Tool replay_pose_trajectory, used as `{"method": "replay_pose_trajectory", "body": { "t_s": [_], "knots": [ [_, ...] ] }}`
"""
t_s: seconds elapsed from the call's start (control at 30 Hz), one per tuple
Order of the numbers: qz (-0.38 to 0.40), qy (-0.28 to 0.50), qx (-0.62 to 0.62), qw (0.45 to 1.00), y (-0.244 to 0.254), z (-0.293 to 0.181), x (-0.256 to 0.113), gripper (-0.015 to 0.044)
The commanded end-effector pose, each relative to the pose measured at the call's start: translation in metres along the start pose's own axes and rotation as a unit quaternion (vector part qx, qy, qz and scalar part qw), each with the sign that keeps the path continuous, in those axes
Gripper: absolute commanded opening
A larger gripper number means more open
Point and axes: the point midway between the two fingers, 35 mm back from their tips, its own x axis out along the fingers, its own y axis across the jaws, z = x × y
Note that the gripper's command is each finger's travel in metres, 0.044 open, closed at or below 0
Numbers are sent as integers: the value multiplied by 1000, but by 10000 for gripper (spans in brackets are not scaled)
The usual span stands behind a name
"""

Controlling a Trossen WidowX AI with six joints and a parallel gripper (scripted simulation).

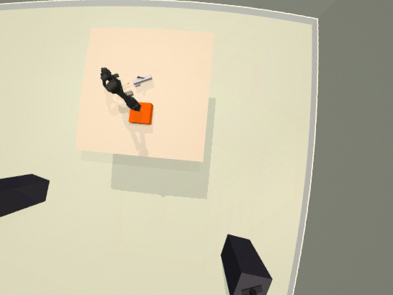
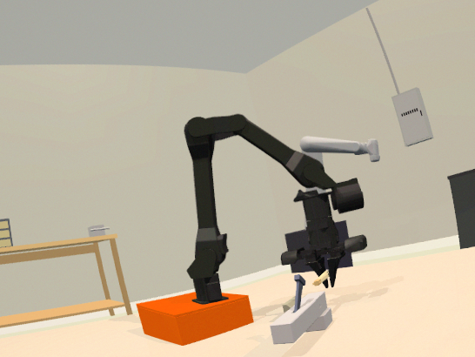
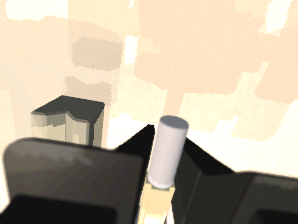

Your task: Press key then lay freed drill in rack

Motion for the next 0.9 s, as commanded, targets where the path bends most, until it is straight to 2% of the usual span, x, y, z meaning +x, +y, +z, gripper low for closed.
{"method": "replay_pose_trajectory", "body": {
  "t_s": [0.0,0.87],
  "knots": [
    [-3,1,3,1000,-1,0,-3,0],
    [-3,1,3,1000,-2,-1,-14,0]
  ]
}}
